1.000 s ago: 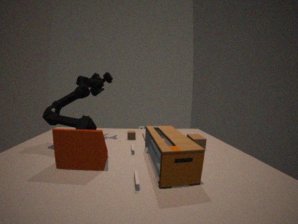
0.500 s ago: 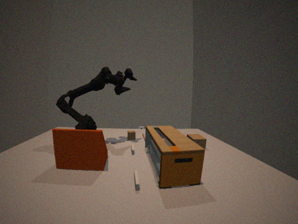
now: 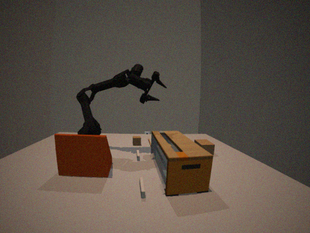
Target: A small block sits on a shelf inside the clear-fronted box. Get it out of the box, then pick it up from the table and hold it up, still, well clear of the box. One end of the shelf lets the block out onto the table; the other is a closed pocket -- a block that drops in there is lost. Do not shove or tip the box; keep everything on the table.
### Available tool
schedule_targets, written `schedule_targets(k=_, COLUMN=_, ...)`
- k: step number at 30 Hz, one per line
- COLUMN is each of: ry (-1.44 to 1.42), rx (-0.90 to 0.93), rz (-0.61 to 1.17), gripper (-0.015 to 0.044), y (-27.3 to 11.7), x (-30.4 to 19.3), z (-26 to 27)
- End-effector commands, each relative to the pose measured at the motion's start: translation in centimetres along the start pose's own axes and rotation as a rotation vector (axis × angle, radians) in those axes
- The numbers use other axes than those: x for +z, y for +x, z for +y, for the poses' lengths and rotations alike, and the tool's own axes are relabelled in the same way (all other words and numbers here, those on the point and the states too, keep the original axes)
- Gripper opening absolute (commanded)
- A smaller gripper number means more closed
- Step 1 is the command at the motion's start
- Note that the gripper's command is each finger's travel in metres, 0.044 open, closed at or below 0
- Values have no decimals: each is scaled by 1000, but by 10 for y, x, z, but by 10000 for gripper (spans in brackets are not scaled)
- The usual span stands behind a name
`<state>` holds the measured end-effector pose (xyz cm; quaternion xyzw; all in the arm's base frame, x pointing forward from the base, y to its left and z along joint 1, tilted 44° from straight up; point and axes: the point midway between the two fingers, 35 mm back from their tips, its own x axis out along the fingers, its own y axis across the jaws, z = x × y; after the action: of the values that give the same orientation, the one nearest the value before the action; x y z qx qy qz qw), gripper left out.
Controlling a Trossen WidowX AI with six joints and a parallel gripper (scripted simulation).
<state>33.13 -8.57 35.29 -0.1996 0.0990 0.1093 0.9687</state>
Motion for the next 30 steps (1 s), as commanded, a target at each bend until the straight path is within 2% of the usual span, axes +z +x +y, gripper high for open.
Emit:
schedule_targets(k=1, ry=-107, rx=119, rz=216, gripper=400, y=27, x=-69, z=-13)
schedule_targets(k=9, ry=-211, rx=370, rz=393, gripper=400, y=40, x=-154, z=-11)
schedule_targets(k=15, ry=-262, rx=613, rz=437, gripper=400, y=37, x=-212, z=0)
schedule_targets(k=21, ry=-281, rx=868, rz=380, gripper=400, y=25, x=-261, z=17)
schedule_targets(k=26, ry=-270, rx=1064, rz=244, gripper=400, y=11, x=-292, z=33)
schedule_targets(k=30, ry=-261, rx=1122, rz=178, gripper=400, y=5, x=-301, z=38)
